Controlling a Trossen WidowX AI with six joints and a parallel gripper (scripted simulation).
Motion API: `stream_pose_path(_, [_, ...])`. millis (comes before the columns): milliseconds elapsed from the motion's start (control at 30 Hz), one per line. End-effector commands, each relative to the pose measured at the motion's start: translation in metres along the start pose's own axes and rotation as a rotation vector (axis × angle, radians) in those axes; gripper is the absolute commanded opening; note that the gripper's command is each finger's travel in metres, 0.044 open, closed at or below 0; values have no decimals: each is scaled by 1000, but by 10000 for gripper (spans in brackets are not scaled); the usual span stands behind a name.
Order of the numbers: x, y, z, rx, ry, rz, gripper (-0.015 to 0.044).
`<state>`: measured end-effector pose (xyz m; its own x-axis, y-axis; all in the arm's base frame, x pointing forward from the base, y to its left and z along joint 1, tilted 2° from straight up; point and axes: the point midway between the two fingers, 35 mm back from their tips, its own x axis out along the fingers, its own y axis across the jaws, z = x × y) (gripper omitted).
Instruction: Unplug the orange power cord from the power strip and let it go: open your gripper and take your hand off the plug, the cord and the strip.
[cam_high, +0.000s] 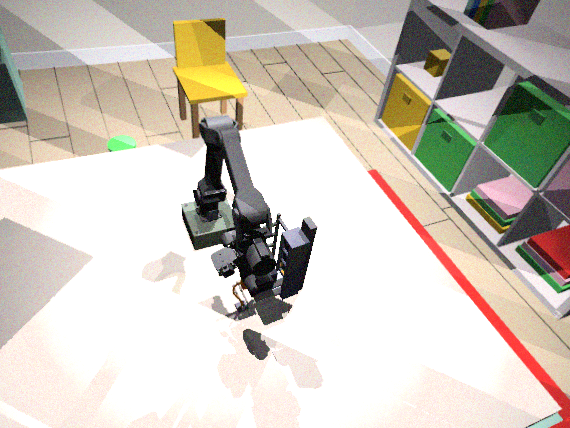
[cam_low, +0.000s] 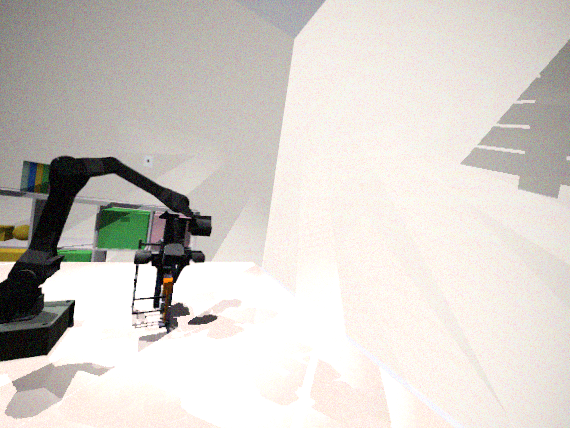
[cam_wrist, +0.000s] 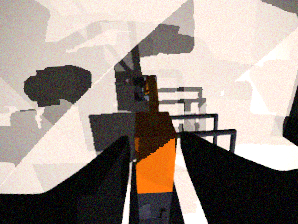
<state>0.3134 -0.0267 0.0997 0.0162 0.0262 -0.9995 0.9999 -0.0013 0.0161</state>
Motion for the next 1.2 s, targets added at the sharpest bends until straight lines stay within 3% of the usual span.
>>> stream_pose_path(0, [0, 0, -2, 6, -1, 2, 263])
stream_pose_path(233, [-2, 1, 11, 6, -3, 2, 440])
stream_pose_path(433, [-12, 0, 58, 6, -8, 1, 440])
stream_pose_path(1167, [-12, 0, 58, 6, -8, 1, 440])
